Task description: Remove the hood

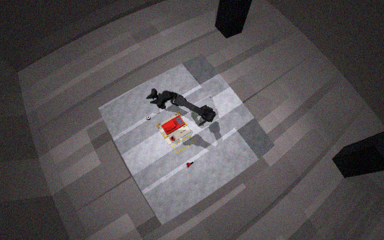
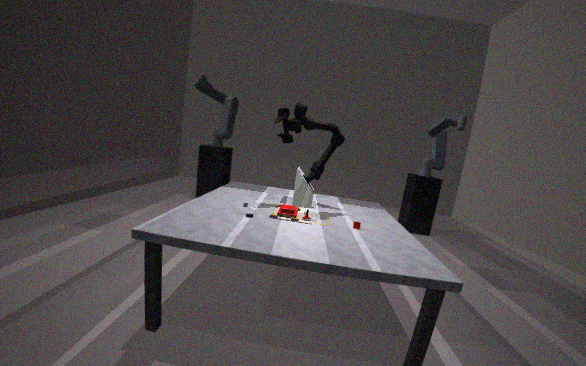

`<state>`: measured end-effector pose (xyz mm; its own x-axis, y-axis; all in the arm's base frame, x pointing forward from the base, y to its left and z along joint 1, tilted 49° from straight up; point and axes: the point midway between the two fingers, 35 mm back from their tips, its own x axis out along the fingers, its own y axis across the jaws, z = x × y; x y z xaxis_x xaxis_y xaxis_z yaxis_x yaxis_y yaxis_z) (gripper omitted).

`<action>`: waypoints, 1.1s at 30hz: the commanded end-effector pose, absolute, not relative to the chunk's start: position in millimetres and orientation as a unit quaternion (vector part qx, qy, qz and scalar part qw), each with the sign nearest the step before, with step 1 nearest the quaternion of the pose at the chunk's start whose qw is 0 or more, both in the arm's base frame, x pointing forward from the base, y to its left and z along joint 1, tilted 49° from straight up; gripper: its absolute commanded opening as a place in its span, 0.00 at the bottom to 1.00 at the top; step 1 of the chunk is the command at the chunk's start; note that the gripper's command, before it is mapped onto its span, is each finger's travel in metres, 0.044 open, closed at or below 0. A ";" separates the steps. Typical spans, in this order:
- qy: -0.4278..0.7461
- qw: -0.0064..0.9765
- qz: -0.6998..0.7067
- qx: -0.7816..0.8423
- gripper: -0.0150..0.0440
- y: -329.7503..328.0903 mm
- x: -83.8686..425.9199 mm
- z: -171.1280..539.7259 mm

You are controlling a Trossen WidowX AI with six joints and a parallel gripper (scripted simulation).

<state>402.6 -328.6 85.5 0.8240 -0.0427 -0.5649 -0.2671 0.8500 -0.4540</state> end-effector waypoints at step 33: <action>0.642 0.647 0.308 0.272 1.00 -7.1 331.5 -73.7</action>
